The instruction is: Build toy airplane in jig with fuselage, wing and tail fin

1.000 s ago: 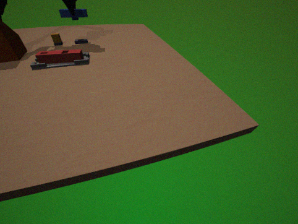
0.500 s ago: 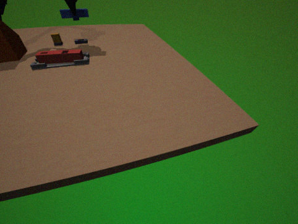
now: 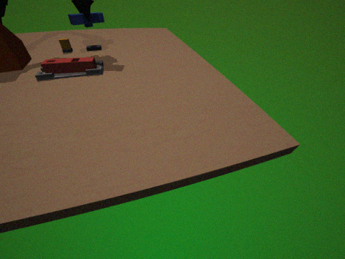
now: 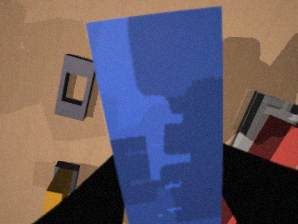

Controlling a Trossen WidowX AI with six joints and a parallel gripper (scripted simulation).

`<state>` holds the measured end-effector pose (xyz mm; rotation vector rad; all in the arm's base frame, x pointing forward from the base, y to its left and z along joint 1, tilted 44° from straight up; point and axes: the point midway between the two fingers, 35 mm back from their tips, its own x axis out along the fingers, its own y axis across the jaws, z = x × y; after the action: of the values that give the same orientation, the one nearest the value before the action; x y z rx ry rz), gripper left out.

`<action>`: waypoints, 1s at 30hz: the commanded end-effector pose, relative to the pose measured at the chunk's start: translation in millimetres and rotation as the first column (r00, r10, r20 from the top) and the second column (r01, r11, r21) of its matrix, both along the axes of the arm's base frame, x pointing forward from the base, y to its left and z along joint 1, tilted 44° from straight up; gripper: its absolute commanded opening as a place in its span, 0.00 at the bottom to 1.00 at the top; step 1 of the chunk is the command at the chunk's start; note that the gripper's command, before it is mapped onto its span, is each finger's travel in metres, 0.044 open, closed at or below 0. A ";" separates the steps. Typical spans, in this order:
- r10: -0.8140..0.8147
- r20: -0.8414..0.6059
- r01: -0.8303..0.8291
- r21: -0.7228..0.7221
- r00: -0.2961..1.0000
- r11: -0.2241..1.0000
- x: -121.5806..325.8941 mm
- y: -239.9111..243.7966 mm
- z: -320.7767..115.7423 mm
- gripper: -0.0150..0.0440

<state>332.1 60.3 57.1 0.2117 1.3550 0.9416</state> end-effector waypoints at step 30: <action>0.385 0.363 -0.396 -0.047 0.848 0.917 -7.2 -68.0 -84.8 0.25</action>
<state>326.9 -1.2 -20.3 -0.1837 1.0795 1.2473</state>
